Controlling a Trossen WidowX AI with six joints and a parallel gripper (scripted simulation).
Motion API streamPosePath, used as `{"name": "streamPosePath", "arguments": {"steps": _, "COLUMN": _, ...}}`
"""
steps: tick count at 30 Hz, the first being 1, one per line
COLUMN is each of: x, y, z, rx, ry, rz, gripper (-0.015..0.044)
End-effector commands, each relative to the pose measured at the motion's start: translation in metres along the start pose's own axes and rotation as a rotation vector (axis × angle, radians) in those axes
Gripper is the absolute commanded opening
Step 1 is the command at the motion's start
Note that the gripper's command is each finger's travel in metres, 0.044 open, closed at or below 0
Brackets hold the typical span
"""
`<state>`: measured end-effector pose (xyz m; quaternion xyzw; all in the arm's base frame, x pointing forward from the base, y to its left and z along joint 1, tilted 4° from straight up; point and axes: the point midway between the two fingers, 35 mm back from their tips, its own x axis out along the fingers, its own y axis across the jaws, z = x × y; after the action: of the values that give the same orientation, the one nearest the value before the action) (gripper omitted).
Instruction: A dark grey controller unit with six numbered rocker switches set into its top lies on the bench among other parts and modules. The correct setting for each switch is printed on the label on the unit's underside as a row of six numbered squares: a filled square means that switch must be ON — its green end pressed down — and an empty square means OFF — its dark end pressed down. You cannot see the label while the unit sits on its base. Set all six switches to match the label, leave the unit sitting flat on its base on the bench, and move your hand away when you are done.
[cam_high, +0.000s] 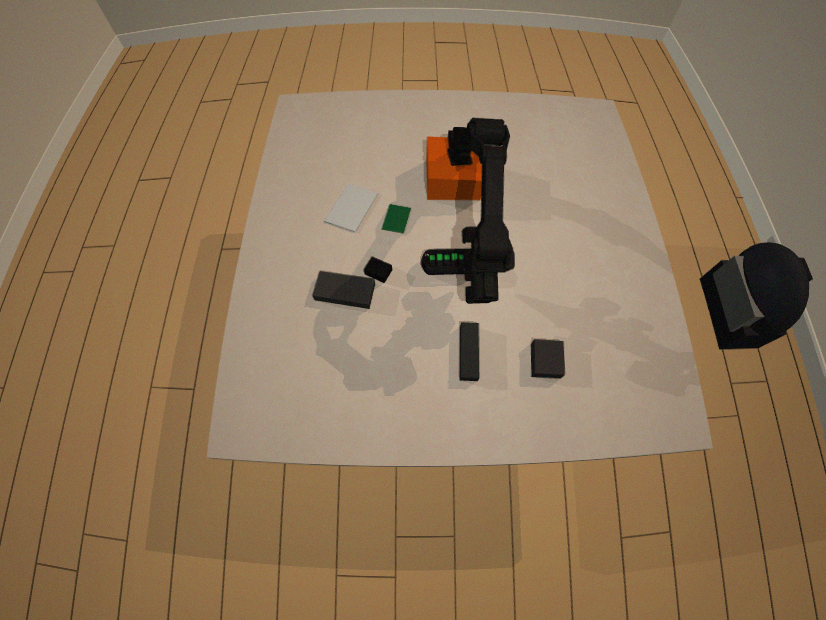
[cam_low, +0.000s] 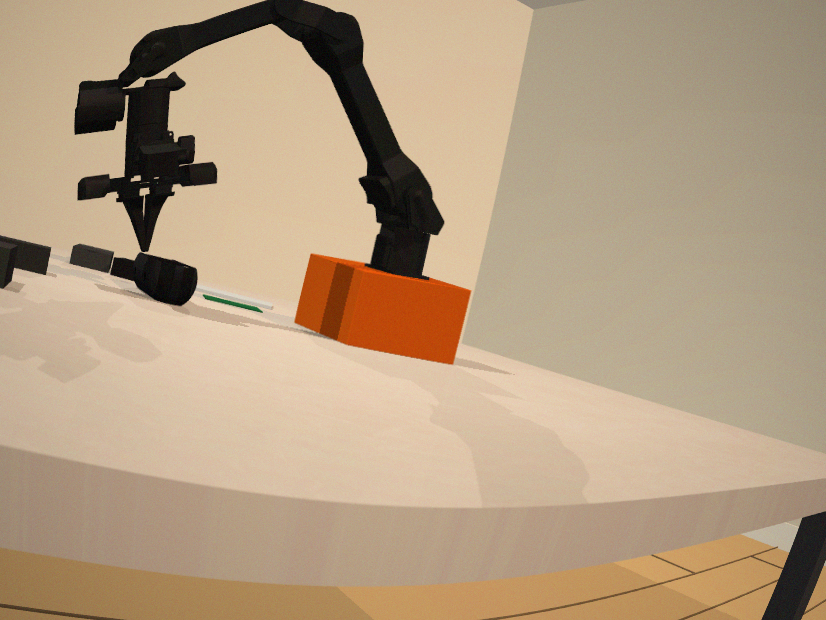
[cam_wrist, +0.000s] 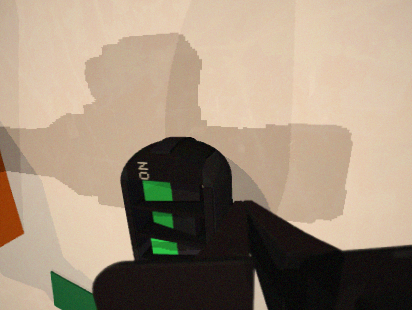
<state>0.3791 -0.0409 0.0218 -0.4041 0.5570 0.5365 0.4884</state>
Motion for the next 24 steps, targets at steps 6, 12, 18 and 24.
{"name": "streamPosePath", "arguments": {"steps": 6, "x": 0.010, "y": -0.007, "z": -0.001, "rx": 0.007, "ry": 0.003, "rz": -0.005, "gripper": 0.0000}}
{"name": "streamPosePath", "arguments": {"steps": 12, "x": 0.020, "y": -0.010, "z": -0.001, "rx": 0.007, "ry": 0.003, "rz": -0.005, "gripper": 0.0000}}
{"name": "streamPosePath", "arguments": {"steps": 18, "x": 0.029, "y": -0.013, "z": -0.001, "rx": 0.007, "ry": 0.002, "rz": -0.005, "gripper": 0.0000}}
{"name": "streamPosePath", "arguments": {"steps": 24, "x": 0.038, "y": -0.016, "z": -0.001, "rx": 0.007, "ry": 0.002, "rz": -0.005, "gripper": 0.0000}}
